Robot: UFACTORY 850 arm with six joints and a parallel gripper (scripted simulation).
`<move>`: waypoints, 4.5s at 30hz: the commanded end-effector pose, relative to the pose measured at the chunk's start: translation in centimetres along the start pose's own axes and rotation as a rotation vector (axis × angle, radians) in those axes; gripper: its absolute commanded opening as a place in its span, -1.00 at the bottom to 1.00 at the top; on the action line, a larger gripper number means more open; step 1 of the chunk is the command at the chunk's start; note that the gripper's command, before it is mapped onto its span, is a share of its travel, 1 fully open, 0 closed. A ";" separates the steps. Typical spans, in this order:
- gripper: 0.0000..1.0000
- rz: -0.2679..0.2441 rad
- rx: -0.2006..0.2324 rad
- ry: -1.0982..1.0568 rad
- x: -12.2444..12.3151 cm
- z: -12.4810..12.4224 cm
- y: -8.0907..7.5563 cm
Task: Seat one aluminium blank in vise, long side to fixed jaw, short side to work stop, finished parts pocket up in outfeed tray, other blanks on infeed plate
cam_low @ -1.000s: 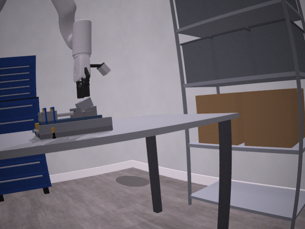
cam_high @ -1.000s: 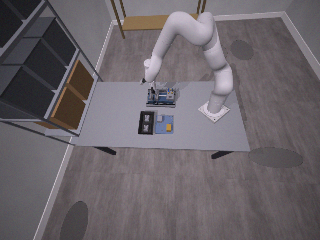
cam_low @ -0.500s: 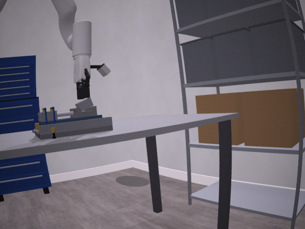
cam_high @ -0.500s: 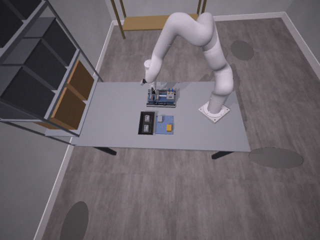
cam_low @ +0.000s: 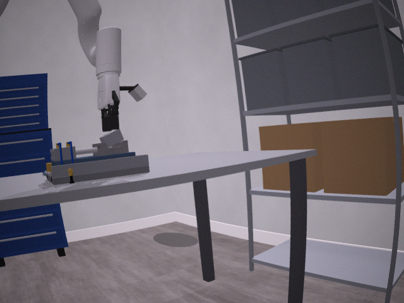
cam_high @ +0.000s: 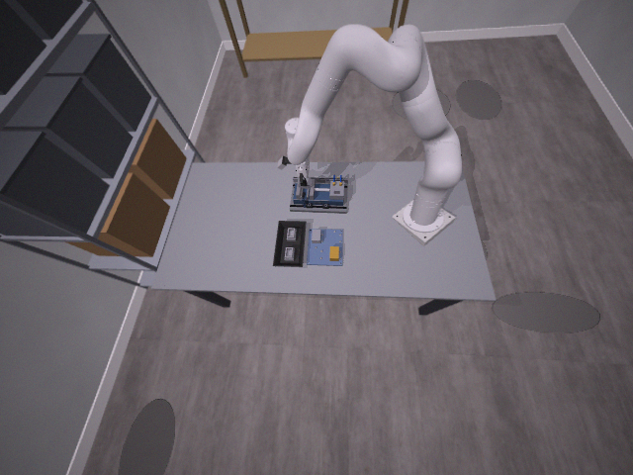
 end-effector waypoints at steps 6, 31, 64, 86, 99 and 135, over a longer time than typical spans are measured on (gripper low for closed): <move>0.37 0.002 0.000 0.000 -0.1 0.0 -0.1; 0.37 0.002 0.000 0.000 -0.2 0.0 -0.1; 0.37 0.002 0.000 0.000 -0.2 0.0 1.1; 0.37 0.002 0.000 0.000 -0.2 0.0 1.6; 0.37 0.002 0.000 0.000 -0.2 0.0 1.6; -1.00 0.002 0.000 0.000 -0.2 0.0 1.6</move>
Point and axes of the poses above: the point where the finger pads meet when closed, its own y axis out along the fingers, its own z axis across the jaws, x = y × z, the point moved 5 cm from there along -y, back along the fingers, and after that the axes turned 2 degrees about y, right-handed, at the moved point
